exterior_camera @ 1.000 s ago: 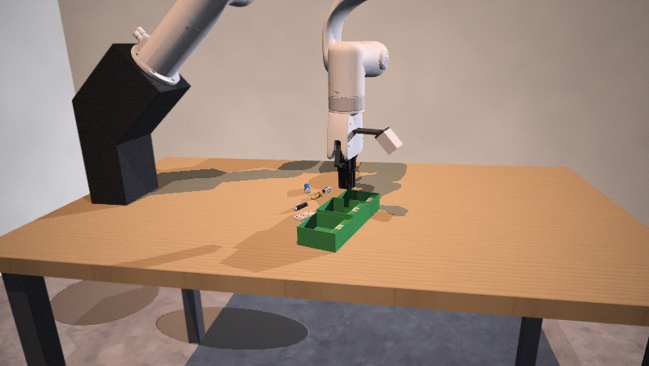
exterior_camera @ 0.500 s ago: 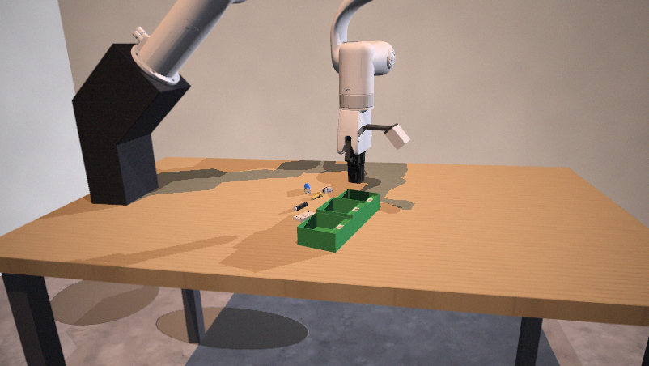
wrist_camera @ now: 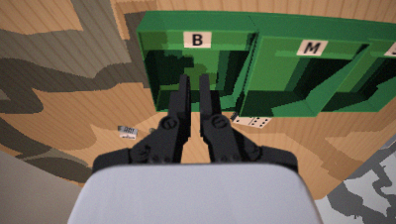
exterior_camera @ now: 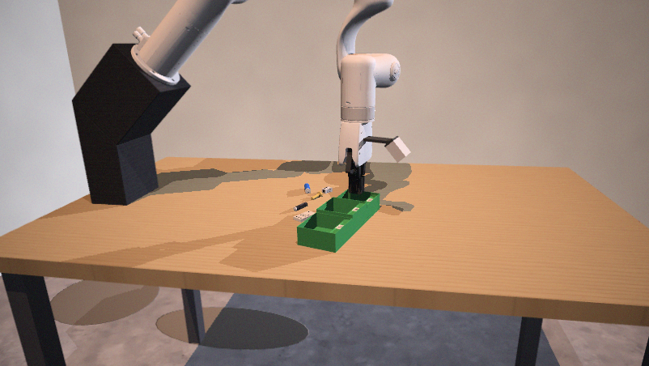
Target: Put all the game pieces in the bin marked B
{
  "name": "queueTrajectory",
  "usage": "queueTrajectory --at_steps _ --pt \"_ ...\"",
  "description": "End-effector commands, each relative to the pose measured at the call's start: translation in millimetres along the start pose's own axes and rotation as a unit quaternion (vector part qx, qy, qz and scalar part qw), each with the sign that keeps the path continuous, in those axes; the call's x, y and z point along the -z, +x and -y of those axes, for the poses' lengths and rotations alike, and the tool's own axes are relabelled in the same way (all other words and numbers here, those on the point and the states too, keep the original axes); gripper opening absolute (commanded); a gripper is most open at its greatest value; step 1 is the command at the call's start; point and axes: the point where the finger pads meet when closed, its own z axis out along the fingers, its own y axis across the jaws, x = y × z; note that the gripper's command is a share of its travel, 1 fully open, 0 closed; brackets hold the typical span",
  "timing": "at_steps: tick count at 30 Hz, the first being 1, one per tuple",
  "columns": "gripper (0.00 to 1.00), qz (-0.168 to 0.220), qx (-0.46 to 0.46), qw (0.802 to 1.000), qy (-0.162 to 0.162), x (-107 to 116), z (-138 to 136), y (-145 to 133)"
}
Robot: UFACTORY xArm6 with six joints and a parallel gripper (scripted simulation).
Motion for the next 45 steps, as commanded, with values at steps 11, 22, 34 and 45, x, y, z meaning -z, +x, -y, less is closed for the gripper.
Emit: queueTrajectory --at_steps 11,22,34,45 --pt "0.07 -0.008 0.0 1.0 -0.001 -32.4 0.2 1.4" --pt "0.07 -0.008 0.0 1.0 -0.001 -32.4 0.2 1.4" --pt "0.07 -0.008 0.0 1.0 -0.001 -32.4 0.2 1.4" --pt "0.07 -0.008 0.0 1.0 -0.001 -32.4 0.2 1.4"
